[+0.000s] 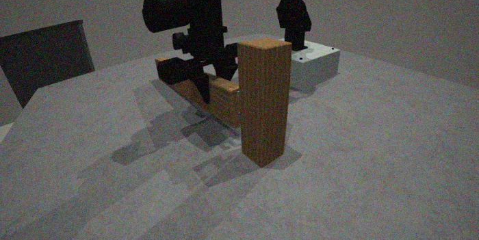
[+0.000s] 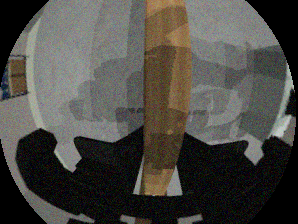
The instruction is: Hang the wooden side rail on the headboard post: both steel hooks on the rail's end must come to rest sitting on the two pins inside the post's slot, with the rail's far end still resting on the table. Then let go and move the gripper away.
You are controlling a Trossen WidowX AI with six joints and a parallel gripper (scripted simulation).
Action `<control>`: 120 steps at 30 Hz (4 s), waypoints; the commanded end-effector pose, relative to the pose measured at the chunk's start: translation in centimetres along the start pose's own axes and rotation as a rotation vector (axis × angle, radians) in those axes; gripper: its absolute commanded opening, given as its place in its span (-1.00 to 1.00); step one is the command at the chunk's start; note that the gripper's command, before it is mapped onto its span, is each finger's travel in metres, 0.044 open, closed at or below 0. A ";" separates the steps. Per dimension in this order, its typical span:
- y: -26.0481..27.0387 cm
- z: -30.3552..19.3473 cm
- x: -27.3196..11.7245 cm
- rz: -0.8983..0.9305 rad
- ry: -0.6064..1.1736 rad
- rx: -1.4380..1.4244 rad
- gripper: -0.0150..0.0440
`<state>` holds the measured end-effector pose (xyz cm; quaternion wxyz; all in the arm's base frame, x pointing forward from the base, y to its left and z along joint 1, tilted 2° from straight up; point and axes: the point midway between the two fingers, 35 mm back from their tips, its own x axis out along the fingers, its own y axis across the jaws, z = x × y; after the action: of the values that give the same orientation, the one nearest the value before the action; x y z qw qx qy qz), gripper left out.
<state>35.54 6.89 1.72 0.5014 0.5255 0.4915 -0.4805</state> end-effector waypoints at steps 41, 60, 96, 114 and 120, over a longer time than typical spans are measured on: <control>0.1 -0.6 -0.1 0.004 0.003 0.003 -0.49; 0.1 -0.8 -0.1 0.004 0.003 0.003 -0.49; 0.2 -1.2 -0.2 0.004 0.004 0.003 -0.49; 0.0 -1.4 -0.1 0.004 0.004 0.003 -0.49; 0.1 -1.4 -0.1 0.004 0.004 0.003 -0.49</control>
<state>35.54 8.21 1.78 0.5014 0.5256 0.4920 -0.4798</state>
